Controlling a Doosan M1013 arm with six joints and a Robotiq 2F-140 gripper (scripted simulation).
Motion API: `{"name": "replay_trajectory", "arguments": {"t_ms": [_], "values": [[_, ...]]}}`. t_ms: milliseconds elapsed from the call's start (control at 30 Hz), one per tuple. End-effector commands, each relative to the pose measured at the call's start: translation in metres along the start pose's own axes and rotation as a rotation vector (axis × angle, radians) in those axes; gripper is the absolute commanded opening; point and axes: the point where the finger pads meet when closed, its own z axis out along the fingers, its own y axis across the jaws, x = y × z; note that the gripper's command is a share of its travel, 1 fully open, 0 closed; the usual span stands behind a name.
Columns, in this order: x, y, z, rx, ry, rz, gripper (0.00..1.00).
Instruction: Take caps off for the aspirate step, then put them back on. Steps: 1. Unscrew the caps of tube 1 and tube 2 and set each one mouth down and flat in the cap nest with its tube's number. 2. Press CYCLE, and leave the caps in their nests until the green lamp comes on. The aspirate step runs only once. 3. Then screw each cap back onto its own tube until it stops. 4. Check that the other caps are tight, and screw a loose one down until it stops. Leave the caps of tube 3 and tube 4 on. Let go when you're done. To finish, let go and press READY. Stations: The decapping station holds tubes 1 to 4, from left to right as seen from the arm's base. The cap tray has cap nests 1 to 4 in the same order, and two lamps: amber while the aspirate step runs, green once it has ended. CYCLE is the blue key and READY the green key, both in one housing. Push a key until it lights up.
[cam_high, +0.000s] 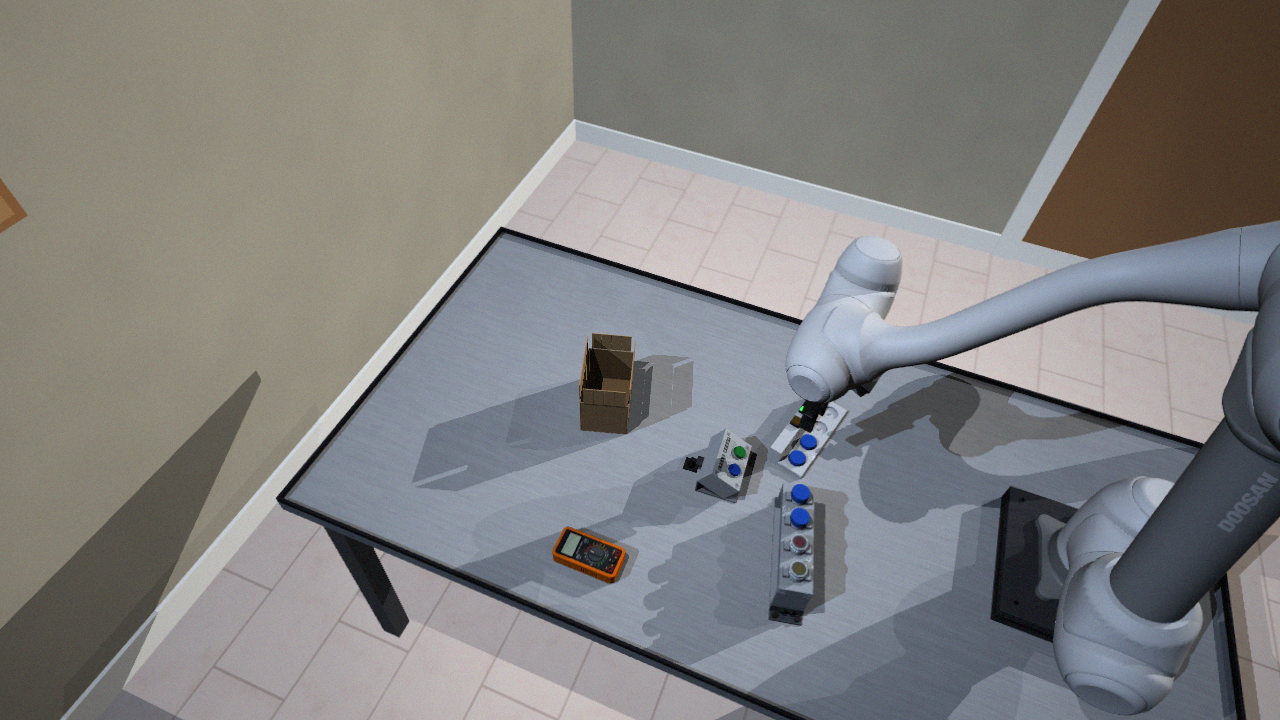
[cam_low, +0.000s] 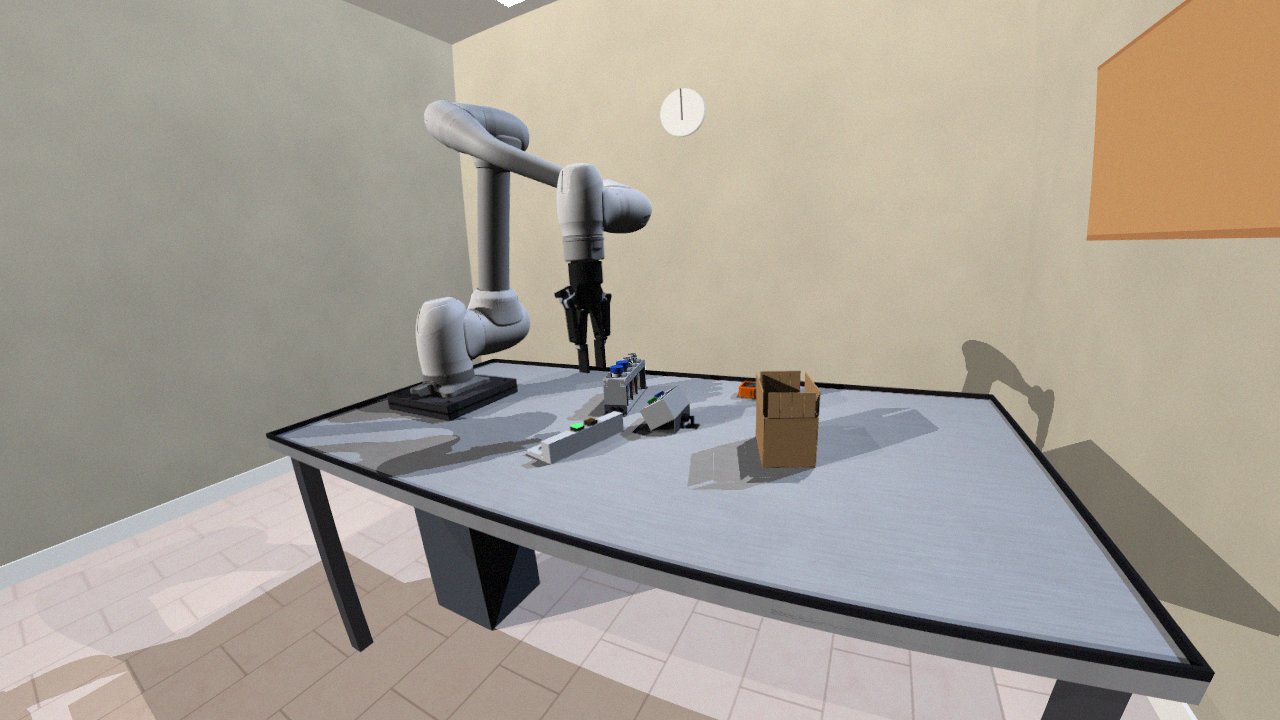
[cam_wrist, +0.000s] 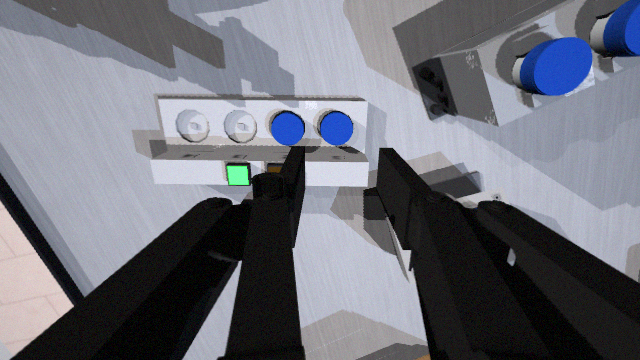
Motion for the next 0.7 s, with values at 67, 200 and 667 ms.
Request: {"name": "replay_trajectory", "arguments": {"t_ms": [67,200,667], "values": [[0.001,0.002,-0.003,0.000,0.000,0.000,0.36],[0.001,0.002,0.012,0.000,0.000,0.000,0.36],[0.001,0.002,0.072,0.000,0.000,0.000,0.36]]}}
